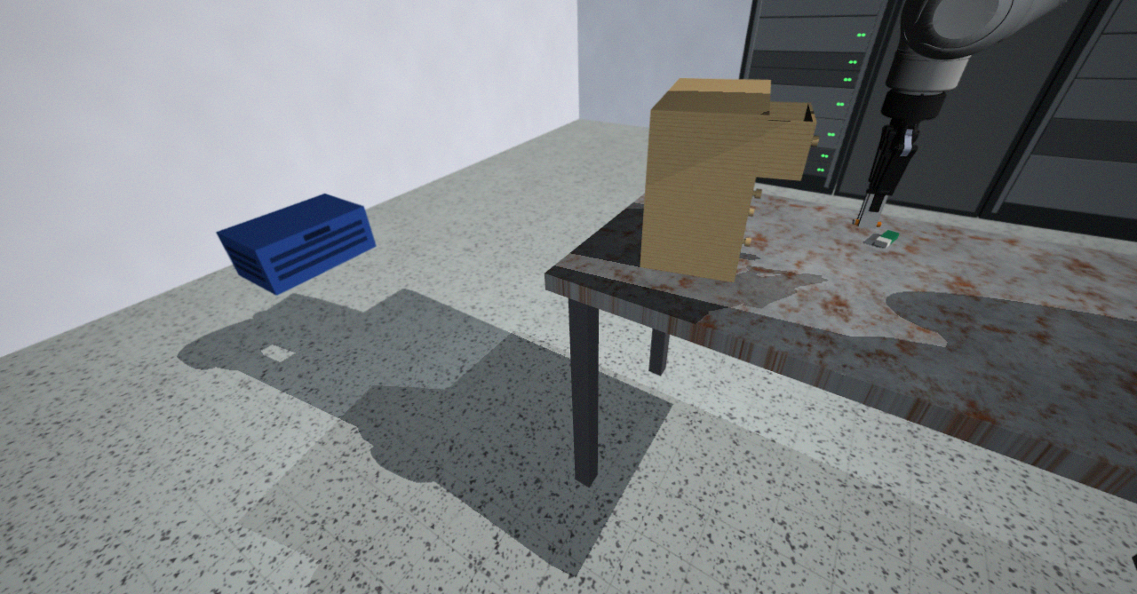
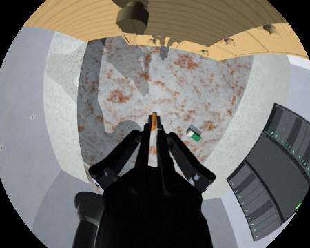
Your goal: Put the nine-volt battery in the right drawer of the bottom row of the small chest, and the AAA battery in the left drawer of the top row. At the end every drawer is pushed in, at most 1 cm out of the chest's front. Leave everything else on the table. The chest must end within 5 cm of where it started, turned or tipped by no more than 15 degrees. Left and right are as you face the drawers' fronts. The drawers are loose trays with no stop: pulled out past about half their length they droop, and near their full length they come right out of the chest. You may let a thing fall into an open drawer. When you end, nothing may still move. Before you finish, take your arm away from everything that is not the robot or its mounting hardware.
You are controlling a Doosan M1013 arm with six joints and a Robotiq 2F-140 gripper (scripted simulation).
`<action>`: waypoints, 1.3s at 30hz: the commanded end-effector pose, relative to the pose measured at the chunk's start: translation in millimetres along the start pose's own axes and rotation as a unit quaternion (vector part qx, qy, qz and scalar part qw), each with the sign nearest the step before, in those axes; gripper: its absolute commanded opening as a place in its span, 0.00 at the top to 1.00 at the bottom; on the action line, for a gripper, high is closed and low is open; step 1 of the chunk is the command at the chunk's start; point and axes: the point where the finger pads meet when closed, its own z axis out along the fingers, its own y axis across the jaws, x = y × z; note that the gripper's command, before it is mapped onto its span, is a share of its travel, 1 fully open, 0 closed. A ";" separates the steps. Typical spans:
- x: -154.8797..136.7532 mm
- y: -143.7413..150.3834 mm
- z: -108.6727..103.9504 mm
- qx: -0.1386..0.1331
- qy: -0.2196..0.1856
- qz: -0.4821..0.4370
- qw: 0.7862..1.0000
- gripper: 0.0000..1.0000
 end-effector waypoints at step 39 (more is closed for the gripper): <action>0.0 0.2 -150.4 0.000 0.000 0.000 1.000 0.97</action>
